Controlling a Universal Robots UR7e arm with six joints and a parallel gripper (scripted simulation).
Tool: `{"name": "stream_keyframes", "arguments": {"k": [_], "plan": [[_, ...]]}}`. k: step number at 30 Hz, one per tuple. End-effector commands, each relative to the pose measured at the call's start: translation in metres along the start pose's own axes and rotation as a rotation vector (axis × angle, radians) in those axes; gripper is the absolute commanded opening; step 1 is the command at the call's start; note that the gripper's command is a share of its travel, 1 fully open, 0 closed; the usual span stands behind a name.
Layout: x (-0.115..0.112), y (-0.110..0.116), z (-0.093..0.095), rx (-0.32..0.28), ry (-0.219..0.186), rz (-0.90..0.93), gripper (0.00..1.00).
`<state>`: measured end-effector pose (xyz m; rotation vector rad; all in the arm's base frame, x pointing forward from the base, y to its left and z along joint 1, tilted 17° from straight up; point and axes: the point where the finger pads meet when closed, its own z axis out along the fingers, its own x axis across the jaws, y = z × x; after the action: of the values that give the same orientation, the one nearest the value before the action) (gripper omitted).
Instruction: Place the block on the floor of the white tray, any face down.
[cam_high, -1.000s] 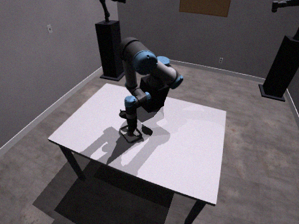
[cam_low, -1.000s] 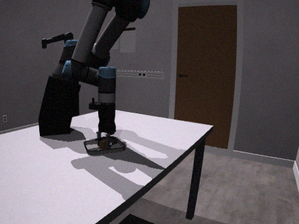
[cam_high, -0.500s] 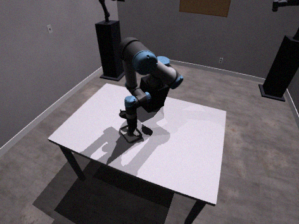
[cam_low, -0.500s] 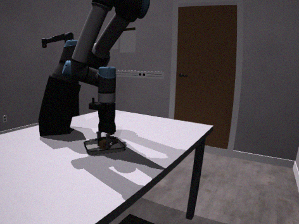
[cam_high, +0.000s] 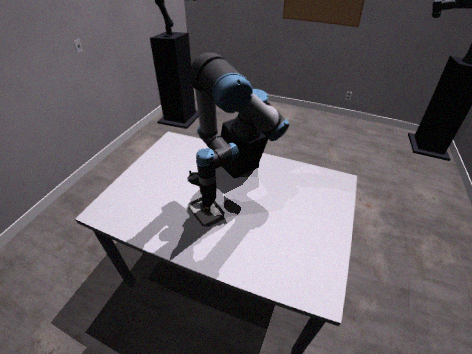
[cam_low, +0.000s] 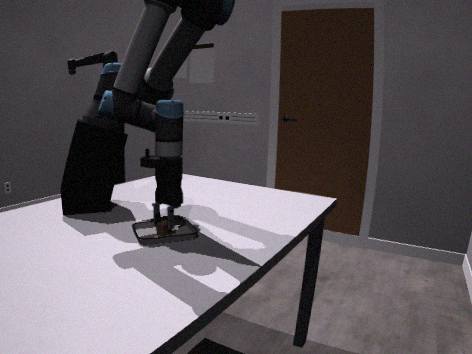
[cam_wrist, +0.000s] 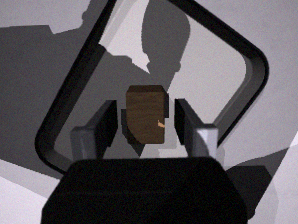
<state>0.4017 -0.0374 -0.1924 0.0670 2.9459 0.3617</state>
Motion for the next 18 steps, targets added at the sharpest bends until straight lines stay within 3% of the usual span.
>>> {"name": "stream_keyframes", "arguments": {"k": [1,10,18], "plan": [[0.001,0.000,-0.018,-0.001,0.002,0.002,0.88],[0.001,0.000,-0.042,-0.001,0.002,0.002,0.88],[0.001,0.000,-0.048,-0.001,0.002,0.002,0.88]]}}
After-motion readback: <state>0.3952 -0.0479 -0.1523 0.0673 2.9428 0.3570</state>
